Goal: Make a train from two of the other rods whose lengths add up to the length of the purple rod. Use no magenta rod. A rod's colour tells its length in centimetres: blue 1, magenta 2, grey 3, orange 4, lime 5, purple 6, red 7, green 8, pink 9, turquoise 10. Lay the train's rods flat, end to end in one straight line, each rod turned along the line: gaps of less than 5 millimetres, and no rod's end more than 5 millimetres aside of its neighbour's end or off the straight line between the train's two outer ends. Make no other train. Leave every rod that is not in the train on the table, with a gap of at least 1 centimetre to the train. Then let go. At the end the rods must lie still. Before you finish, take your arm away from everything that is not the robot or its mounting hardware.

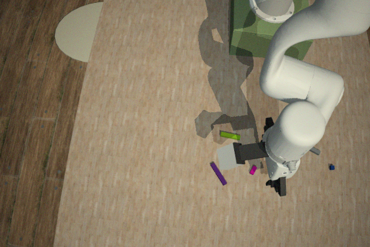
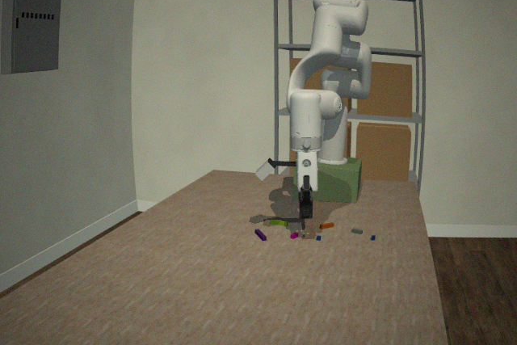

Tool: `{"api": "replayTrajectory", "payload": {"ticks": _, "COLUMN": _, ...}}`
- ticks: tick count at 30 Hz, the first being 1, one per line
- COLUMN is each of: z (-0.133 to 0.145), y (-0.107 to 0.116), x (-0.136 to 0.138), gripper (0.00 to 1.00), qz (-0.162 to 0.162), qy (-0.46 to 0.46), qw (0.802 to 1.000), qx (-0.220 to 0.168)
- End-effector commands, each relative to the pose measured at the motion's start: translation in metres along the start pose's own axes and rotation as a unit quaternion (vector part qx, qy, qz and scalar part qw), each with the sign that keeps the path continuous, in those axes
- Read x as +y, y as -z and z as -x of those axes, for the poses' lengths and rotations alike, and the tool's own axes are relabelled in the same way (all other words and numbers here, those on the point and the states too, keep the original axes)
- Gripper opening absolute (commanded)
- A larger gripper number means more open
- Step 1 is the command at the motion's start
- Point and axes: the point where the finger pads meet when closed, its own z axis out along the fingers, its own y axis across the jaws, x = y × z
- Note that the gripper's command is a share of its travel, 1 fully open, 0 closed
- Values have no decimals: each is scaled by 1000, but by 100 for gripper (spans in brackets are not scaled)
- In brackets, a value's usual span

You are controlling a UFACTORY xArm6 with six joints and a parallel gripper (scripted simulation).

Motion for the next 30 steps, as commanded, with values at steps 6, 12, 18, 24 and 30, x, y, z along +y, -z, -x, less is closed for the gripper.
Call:
{"api": "replayTrajectory", "payload": {"ticks": 6, "z": 16, "y": 2, "x": -7, "gripper": 100, "qz": 3, "qy": -157, "qw": 988, "qx": 12}}
{"api": "replayTrajectory", "payload": {"ticks": 12, "z": 25, "y": 2, "x": -9, "gripper": 100, "qz": 2, "qy": -244, "qw": 970, "qx": 13}}
{"api": "replayTrajectory", "payload": {"ticks": 18, "z": 35, "y": 2, "x": -12, "gripper": 100, "qz": 1, "qy": -335, "qw": 942, "qx": 13}}
{"api": "replayTrajectory", "payload": {"ticks": 24, "z": 45, "y": 2, "x": -14, "gripper": 100, "qz": 0, "qy": -415, "qw": 910, "qx": 13}}
{"api": "replayTrajectory", "payload": {"ticks": 30, "z": 55, "y": 2, "x": -16, "gripper": 100, "qz": -2, "qy": -498, "qw": 867, "qx": 13}}
